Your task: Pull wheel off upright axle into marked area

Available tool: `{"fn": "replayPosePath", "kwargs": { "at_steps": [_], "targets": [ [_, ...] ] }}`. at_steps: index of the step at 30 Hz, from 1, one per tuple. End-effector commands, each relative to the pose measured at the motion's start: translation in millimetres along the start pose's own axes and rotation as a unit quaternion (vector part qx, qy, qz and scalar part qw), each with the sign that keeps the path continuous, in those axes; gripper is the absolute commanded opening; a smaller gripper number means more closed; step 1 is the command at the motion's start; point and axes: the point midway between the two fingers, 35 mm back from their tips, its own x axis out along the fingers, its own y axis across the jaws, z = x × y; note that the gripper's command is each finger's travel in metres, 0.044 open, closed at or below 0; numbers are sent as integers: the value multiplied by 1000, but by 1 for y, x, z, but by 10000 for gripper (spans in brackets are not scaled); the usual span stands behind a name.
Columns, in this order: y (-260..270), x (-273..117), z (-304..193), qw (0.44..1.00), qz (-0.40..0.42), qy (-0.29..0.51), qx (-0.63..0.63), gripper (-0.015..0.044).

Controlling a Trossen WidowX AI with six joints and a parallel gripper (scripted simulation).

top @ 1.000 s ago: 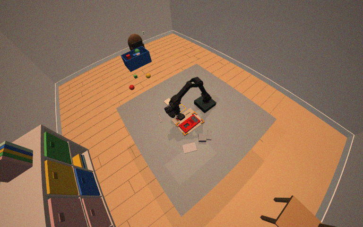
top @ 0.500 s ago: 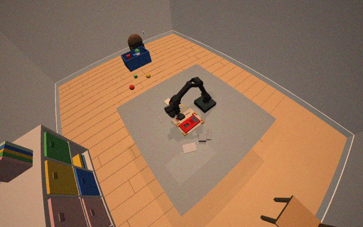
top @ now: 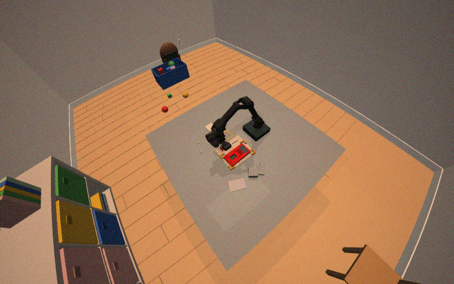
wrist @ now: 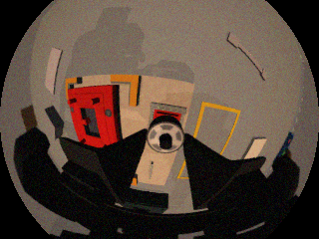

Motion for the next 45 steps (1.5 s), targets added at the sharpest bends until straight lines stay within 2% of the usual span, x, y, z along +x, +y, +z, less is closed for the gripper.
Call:
{"fn": "replayPosePath", "kwargs": {
  "at_steps": [1, 45],
  "targets": [
    [0, -8, 0, 1000, -1, -2, 0, 0],
    [0, -22, 0, 1000, -1, -3, 1, 0]
  ]
}}
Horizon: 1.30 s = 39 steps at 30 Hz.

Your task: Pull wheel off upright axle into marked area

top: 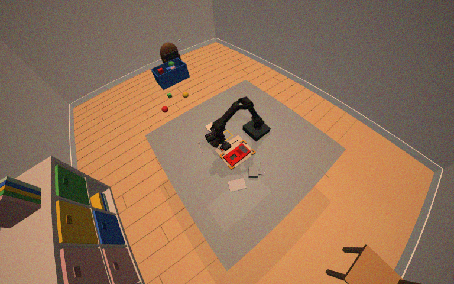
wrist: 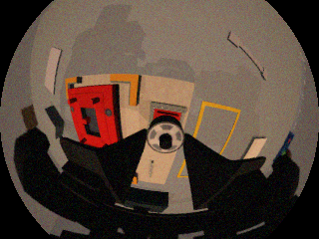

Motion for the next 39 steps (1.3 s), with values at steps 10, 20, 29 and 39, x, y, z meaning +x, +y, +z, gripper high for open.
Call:
{"fn": "replayPosePath", "kwargs": {
  "at_steps": [10, 20, 29, 39],
  "targets": [
    [0, -3, 0, 1000, 0, 0, 0, 26],
    [0, -16, 0, 1000, -2, -7, 1, 289],
    [0, -47, -1, 1000, -2, -7, 1, 300],
    [0, -58, -3, 1000, -2, -7, 1, 300]
  ]
}}
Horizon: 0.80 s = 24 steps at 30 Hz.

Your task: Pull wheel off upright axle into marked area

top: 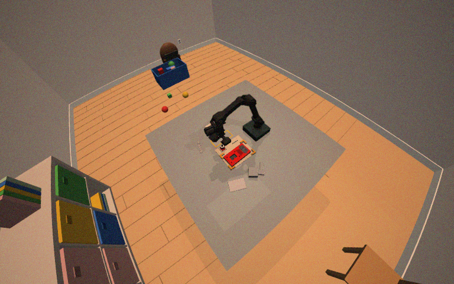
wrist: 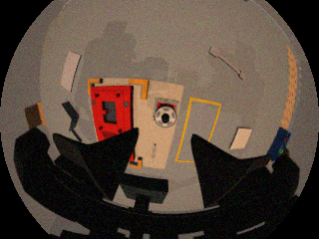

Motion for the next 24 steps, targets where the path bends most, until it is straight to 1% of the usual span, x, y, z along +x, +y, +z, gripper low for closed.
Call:
{"fn": "replayPosePath", "kwargs": {
  "at_steps": [1, 13, 19, 23, 24],
  "targets": [
    [0, 4, 0, 1000, -1, 2, 1, 300],
    [0, 69, -1, 1000, 0, 2, 1, 300],
    [0, 73, -1, 1000, 0, 2, 1, 300],
    [0, 69, -1, 1000, 1, 5, -1, 195],
    [0, 69, -1, 1000, 1, 5, -1, 188]
  ]
}}
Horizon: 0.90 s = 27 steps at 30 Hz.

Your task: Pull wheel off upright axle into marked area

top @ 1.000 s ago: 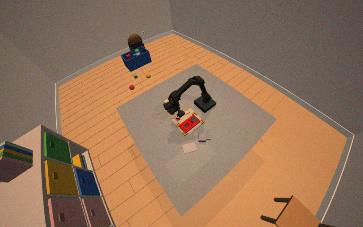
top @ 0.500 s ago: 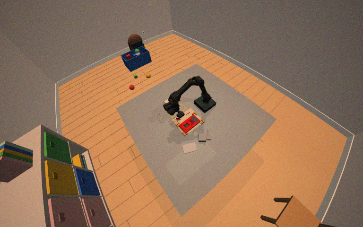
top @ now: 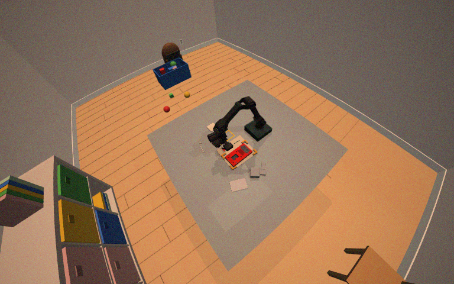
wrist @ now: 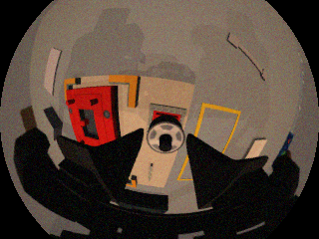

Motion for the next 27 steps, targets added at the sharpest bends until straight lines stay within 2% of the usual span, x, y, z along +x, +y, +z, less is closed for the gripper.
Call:
{"fn": "replayPosePath", "kwargs": {
  "at_steps": [1, 7, 12, 13, 27],
  "targets": [
    [0, 0, 0, 1000, 0, 1, 0, 182],
    [0, 0, 0, 1000, 0, 1, 0, 142],
    [0, -1, 0, 1000, 0, 1, 0, 10],
    [0, -1, 0, 1000, 0, 1, 0, 0],
    [0, -6, 0, 1000, 0, 1, 0, 0]
  ]
}}
